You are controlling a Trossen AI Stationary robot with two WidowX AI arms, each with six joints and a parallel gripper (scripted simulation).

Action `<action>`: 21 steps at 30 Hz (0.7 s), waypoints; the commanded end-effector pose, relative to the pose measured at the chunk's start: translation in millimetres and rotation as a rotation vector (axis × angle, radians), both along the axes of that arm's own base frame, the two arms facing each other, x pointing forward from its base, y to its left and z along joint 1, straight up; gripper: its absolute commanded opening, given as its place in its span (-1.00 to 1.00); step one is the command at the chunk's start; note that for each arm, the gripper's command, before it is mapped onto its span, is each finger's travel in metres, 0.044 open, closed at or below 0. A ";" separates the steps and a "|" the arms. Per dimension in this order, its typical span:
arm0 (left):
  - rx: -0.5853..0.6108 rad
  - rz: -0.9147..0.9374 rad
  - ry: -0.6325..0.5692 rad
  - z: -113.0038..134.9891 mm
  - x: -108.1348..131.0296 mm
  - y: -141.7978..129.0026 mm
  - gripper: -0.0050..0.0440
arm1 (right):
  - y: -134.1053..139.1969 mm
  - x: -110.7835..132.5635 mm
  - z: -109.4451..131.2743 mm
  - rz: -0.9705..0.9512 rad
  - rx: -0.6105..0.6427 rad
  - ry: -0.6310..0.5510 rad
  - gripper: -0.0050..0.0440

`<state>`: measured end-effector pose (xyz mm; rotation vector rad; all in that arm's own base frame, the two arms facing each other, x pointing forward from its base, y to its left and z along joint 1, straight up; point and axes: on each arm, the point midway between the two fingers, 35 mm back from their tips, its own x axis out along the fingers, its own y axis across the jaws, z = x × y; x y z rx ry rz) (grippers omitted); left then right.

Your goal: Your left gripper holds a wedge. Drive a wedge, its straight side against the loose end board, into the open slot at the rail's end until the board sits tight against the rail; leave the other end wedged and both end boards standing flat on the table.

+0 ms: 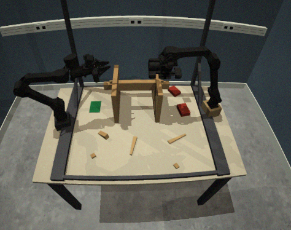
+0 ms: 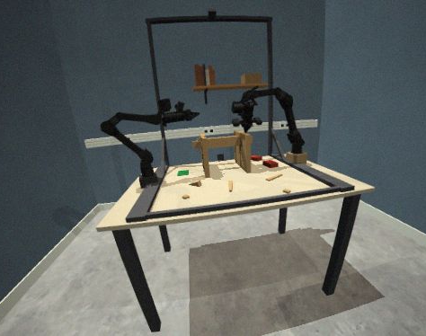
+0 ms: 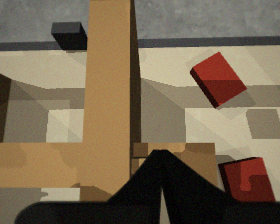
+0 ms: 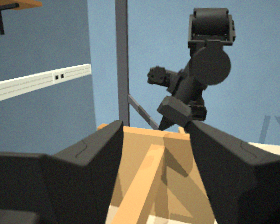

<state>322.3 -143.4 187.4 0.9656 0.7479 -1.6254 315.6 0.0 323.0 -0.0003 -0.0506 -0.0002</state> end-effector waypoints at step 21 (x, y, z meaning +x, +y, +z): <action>0.021 -0.001 0.025 -17.2 -0.8 2.7 -1.00 | 0.0 -0.6 11.6 0.003 0.004 -0.024 -0.03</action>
